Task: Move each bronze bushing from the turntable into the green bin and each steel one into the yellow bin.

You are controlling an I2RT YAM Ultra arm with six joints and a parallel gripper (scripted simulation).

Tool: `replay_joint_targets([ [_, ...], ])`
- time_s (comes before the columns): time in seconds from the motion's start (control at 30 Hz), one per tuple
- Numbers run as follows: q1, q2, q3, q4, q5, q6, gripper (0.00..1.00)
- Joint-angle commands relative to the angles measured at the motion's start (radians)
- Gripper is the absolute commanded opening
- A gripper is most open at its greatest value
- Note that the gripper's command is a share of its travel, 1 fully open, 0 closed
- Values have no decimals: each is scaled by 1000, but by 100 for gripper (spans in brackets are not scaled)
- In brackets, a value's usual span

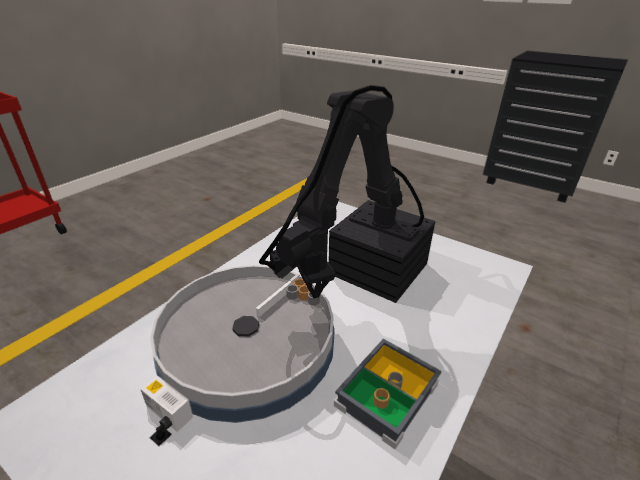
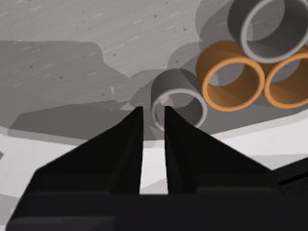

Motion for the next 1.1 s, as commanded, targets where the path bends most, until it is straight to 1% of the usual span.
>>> replay_joint_targets([
  [0.0, -7, -18, -24, 20, -7, -4, 12],
  [0.03, -8, -18, -26, 21, -7, -4, 12],
  [0.1, -8, -20, 5, 22, -6, -4, 12],
  [0.2, -8, -19, 5, 8, -6, -4, 12],
  [1.07, -8, -19, 5, 8, -6, -4, 12],
])
